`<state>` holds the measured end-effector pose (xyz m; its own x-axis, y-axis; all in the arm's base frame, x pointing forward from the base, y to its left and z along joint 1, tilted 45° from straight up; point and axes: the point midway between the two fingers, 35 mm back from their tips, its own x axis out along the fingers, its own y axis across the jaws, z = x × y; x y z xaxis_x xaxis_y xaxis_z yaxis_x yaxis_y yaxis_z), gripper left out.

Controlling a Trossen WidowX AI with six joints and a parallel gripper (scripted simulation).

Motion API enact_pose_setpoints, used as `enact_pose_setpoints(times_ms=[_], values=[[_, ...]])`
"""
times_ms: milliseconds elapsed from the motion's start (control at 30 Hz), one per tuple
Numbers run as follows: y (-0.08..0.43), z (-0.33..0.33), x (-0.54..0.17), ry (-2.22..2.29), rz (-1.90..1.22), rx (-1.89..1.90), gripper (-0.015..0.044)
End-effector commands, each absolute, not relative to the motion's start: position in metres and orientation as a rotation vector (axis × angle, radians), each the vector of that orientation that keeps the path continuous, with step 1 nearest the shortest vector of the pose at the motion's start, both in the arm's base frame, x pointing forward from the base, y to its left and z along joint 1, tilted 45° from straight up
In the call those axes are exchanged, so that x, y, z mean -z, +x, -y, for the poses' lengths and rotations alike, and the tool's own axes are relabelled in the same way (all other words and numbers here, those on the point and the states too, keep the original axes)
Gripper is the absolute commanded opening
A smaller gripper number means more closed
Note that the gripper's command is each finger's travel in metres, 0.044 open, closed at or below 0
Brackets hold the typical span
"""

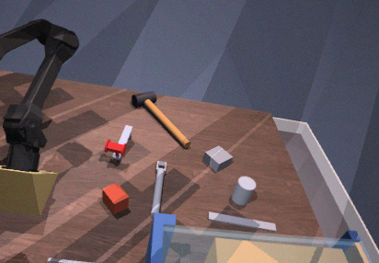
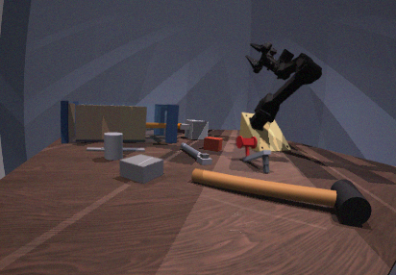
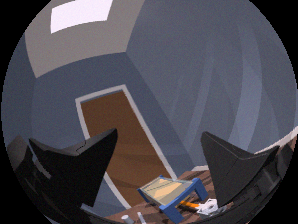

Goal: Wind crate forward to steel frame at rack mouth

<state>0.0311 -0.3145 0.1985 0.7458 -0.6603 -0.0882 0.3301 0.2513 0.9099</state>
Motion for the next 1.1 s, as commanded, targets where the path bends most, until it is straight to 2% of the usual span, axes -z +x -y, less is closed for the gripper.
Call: enact_pose_setpoints(times_ms=[0, 133, 333, 500, 800, 1067], values=[[0.032, 0.315, -0.199, 1.128, 0.34, 0.69, 0.0426], [0.06, 0.315, -0.201, 1.1, 0.27, 0.64, 0.044], [0.129, 0.304, -0.203, 1.009, 0.079, 0.498, 0.044], [0.197, 0.269, -0.197, 0.879, -0.14, 0.314, 0.044], [0.286, 0.159, -0.188, 0.559, -0.48, -0.103, 0.044], [0.305, 0.034, -0.187, 0.198, -0.685, -0.563, 0.044]])
